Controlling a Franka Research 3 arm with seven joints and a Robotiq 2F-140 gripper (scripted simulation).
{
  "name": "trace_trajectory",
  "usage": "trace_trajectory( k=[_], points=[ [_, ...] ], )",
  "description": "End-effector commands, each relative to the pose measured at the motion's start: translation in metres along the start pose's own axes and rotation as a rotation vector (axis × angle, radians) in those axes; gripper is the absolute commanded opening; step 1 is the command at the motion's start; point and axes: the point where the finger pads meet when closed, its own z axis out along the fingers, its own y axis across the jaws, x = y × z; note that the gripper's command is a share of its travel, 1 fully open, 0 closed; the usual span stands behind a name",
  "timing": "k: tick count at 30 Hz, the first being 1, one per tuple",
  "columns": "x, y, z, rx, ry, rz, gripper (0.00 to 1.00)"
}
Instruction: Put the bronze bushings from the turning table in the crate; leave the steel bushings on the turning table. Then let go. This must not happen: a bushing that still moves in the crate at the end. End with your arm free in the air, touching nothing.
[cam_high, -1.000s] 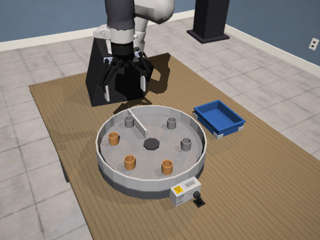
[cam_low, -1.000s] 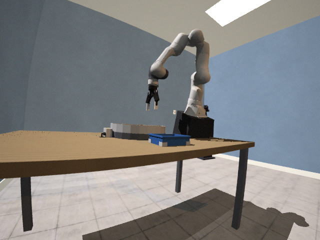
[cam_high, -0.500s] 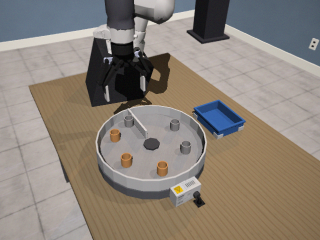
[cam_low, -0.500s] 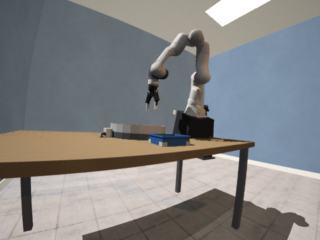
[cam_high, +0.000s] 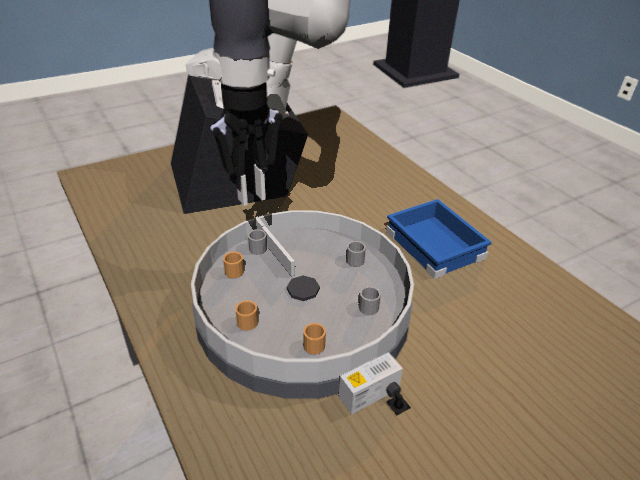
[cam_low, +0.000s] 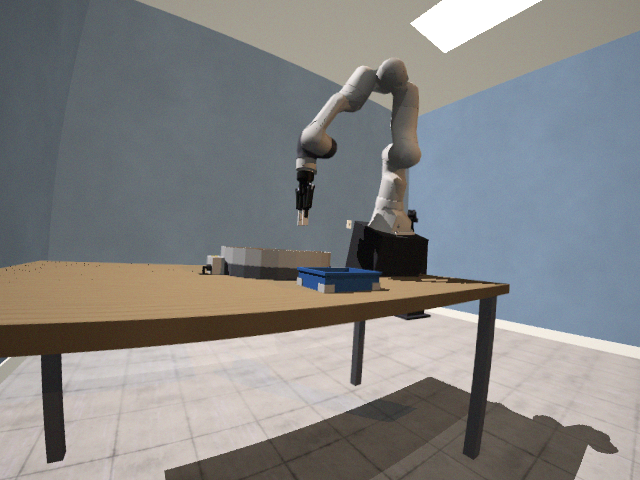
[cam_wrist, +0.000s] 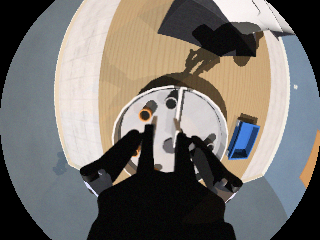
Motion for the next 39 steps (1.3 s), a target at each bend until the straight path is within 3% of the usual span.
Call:
trace_trajectory(
  k=[1, 39],
  points=[
    [-0.0006, -0.0006, 0.0001, 0.001, -0.002, -0.004, 0.07],
    [-0.0006, -0.0006, 0.0001, 0.001, -0.002, -0.004, 0.10]
  ],
)
